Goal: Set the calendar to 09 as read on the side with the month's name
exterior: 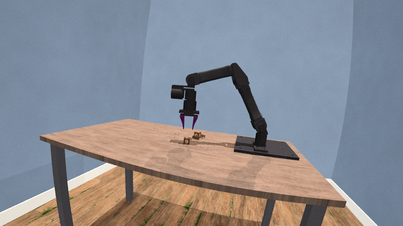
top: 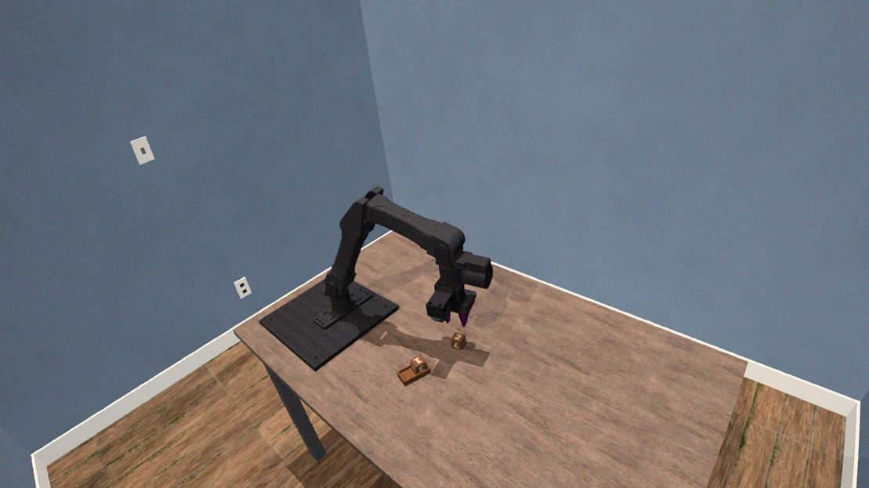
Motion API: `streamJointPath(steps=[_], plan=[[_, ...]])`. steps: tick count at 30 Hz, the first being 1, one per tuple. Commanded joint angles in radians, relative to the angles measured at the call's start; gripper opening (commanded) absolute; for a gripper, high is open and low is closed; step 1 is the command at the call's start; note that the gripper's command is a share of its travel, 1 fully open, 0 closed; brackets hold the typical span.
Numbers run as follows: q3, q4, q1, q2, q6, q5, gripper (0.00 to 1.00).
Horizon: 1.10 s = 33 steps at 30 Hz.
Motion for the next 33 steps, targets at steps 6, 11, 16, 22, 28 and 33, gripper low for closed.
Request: streamJointPath(steps=[6,11,16,22,28,33], plan=[[-0.026,0.04,-0.001,-0.012,-0.001,0.011,0.47],[-0.05,0.069,-0.001,-0.007,-0.001,0.011,0.47],[-0.065,0.087,-0.001,-0.004,-0.001,0.011,0.47],[-0.09,0.119,-0.001,0.003,-0.001,0.011,0.47],[-0.108,0.143,-0.001,0.009,-0.001,0.011,0.47],[-0.114,0.151,-0.001,0.011,-0.002,0.011,0.47]])
